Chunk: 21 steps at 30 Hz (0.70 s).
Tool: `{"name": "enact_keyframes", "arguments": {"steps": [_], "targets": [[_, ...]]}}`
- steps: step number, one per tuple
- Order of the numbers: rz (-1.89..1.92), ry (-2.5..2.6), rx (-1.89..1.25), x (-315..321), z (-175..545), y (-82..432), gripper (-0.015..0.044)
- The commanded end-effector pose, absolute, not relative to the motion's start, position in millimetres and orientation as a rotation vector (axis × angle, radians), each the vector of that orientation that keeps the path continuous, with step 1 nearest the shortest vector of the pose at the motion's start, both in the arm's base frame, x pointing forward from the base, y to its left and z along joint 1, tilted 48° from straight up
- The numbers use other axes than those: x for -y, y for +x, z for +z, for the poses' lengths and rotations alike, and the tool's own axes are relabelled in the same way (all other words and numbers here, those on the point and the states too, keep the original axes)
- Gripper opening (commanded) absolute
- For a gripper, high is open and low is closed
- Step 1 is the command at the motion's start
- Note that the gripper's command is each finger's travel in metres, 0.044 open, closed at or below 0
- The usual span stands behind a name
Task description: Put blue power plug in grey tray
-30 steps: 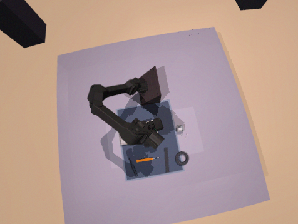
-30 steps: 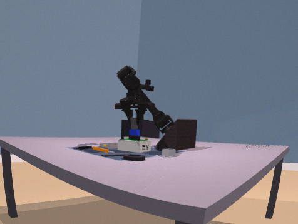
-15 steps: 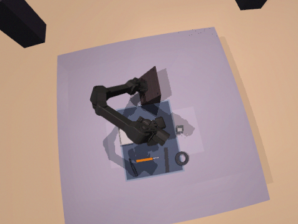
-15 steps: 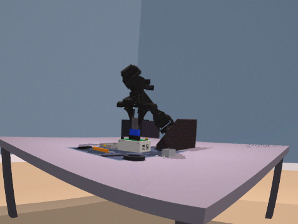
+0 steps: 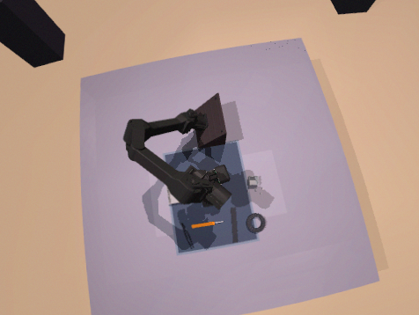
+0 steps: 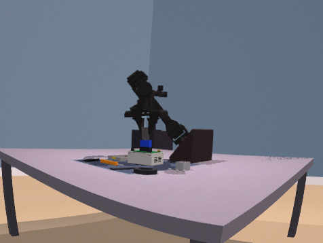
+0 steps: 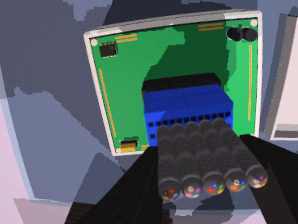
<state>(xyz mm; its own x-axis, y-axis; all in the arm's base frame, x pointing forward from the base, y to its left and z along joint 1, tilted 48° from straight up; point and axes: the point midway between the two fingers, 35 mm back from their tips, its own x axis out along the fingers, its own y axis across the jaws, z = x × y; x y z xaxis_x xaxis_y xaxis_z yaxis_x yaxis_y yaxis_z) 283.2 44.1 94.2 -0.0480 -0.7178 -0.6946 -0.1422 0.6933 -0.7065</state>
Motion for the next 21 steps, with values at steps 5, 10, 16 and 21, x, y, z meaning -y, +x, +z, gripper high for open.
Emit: {"name": "enact_keyframes", "arguments": {"steps": [5, 10, 16, 21], "targets": [[-0.546, -0.76, -1.539, -64, 105, 284, 0.0], [-0.546, -0.76, -1.539, -58, 100, 283, 0.0], [-0.547, -0.76, -1.538, -45, 88, 283, 0.0], [-0.547, -0.76, -1.538, -43, 87, 283, 0.0105]]}}
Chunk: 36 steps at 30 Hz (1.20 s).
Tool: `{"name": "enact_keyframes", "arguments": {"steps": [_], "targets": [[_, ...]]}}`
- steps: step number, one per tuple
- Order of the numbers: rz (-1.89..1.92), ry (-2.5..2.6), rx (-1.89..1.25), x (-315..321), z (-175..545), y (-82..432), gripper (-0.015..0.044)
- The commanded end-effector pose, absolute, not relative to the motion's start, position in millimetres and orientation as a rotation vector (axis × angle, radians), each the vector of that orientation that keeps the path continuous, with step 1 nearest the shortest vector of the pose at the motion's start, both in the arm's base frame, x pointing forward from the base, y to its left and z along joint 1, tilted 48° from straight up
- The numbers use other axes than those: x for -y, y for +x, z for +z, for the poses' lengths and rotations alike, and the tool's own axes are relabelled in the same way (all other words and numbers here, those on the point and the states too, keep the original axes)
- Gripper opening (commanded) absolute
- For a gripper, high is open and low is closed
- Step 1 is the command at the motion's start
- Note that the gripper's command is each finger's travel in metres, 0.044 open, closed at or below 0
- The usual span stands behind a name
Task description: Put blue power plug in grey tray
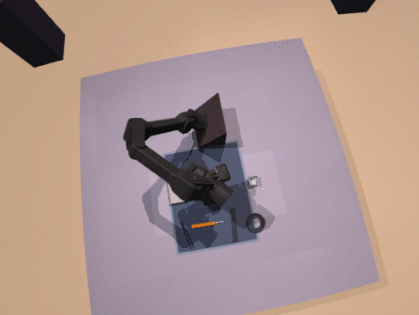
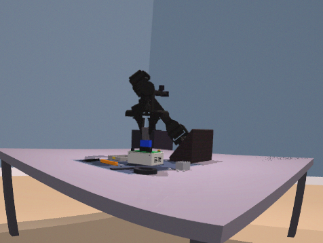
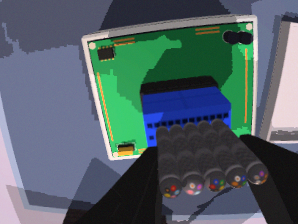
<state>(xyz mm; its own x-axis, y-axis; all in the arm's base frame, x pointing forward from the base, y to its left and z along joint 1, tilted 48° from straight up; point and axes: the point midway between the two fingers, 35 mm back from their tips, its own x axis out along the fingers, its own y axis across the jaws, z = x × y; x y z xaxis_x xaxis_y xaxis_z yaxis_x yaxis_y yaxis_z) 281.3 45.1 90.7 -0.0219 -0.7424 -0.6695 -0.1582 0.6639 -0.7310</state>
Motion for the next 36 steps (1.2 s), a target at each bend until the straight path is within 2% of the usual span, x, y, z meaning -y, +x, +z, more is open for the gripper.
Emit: {"name": "enact_keyframes", "arguments": {"steps": [1, 6, 27, 36], "targets": [[-0.547, -0.76, -1.538, -43, 87, 283, 0.0131], [-0.547, -0.76, -1.538, -43, 87, 283, 0.0251], [-0.547, -0.76, -1.538, -31, 76, 283, 0.0251], [-0.547, -0.76, -1.538, -31, 76, 283, 0.0015]]}}
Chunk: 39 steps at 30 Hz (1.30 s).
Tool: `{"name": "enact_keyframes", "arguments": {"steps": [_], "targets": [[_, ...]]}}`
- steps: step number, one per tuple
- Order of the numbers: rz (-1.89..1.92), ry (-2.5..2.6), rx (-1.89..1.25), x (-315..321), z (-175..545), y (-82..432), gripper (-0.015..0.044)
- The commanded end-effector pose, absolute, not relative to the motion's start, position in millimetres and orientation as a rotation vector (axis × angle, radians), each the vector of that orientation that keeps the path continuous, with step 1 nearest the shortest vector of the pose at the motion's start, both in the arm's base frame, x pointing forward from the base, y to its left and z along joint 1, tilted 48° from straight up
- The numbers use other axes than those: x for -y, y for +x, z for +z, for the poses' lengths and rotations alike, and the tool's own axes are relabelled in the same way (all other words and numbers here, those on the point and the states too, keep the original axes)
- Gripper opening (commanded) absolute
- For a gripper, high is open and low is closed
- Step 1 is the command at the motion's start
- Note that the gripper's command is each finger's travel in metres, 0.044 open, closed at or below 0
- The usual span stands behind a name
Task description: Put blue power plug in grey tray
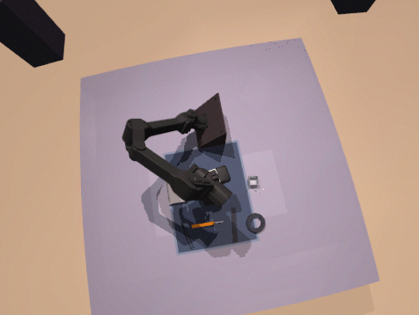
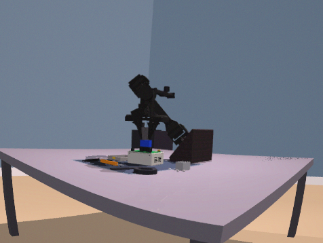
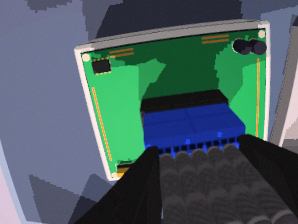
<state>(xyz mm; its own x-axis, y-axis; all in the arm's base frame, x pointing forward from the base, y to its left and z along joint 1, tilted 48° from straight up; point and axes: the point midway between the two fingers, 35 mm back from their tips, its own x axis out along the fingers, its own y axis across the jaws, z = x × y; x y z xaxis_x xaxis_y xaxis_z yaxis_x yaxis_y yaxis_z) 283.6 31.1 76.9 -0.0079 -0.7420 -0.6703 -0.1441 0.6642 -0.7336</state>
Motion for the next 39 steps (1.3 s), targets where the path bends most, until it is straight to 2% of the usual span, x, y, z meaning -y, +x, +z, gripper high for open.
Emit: {"name": "enact_keyframes", "arguments": {"steps": [1, 23, 33, 39], "targets": [[-0.547, -0.76, -1.538, -31, 76, 283, 0.0], [-0.613, -0.832, -1.509, -49, 81, 282, 0.0], [-0.453, -0.658, -1.574, -38, 96, 285, 0.0], [-0.481, -0.689, -1.564, -41, 94, 285, 0.0]]}}
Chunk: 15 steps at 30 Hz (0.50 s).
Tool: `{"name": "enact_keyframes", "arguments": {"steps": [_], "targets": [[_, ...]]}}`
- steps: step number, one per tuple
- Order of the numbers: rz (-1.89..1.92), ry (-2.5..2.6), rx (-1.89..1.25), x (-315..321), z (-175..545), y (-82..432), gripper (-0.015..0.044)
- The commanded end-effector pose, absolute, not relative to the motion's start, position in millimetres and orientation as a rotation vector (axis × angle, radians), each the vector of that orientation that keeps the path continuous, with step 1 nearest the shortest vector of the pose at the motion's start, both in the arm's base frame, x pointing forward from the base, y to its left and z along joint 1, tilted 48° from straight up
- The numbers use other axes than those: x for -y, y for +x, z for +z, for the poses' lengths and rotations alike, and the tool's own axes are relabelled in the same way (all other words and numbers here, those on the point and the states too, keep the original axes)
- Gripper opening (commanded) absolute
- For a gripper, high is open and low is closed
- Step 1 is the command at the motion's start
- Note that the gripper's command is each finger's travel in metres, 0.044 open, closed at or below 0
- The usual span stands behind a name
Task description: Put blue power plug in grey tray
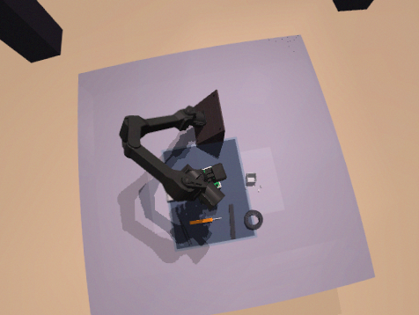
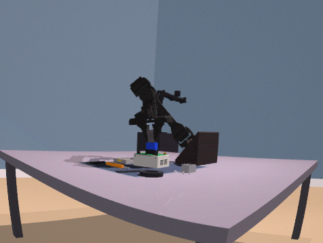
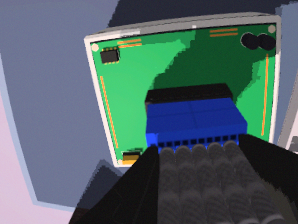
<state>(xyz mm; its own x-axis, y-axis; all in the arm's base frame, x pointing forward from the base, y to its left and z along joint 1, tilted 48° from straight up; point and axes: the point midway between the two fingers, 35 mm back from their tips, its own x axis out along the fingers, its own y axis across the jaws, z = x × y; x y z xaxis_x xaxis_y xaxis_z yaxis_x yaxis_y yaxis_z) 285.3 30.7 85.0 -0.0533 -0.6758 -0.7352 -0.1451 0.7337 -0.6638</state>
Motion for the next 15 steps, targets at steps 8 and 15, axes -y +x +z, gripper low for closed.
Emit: {"name": "enact_keyframes", "arguments": {"steps": [8, 15], "targets": [[-0.634, -0.855, -1.499, -53, 82, 282, 0.0], [-0.605, -0.824, -1.512, -52, 85, 282, 0.0]]}}
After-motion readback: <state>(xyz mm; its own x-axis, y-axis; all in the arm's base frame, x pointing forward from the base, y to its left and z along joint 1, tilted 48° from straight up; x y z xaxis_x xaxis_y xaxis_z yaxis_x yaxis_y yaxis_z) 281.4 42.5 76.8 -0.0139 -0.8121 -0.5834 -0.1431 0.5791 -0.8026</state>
